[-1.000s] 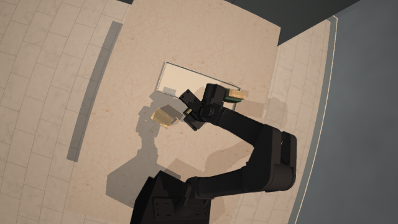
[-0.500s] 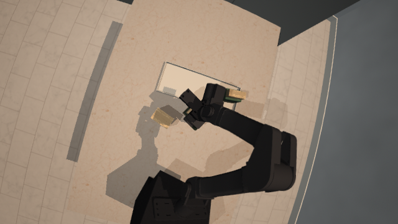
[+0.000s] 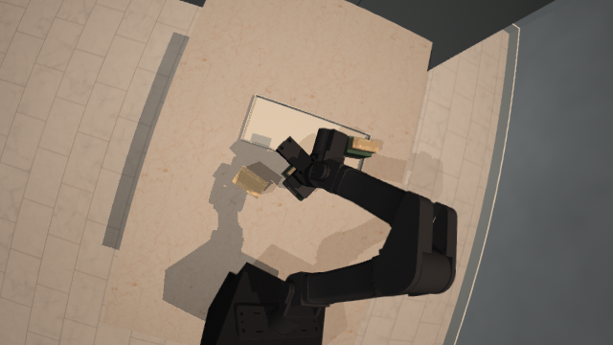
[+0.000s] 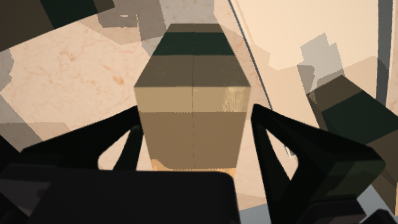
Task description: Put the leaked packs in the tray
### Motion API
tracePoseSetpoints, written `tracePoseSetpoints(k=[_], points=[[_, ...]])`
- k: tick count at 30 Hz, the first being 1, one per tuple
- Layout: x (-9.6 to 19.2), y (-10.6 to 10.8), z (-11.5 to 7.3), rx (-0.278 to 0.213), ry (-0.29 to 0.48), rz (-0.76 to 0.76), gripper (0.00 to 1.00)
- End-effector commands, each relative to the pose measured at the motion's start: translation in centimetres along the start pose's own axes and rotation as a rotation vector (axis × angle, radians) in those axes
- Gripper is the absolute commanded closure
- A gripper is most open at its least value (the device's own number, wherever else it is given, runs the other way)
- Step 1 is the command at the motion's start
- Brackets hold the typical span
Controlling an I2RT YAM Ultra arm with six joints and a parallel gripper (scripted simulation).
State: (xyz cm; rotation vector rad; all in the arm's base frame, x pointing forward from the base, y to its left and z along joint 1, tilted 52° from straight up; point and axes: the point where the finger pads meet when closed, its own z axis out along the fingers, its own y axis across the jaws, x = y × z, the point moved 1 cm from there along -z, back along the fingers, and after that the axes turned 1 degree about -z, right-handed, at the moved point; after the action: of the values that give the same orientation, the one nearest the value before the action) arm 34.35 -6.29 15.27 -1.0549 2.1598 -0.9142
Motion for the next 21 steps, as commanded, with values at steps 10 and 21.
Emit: tracePoseSetpoints(k=[10,21], points=[[0.5,0.89,0.29,-0.019,0.003,-0.002,0.74],[0.42,1.02,0.26,-0.023,0.002,-0.005,0.74]])
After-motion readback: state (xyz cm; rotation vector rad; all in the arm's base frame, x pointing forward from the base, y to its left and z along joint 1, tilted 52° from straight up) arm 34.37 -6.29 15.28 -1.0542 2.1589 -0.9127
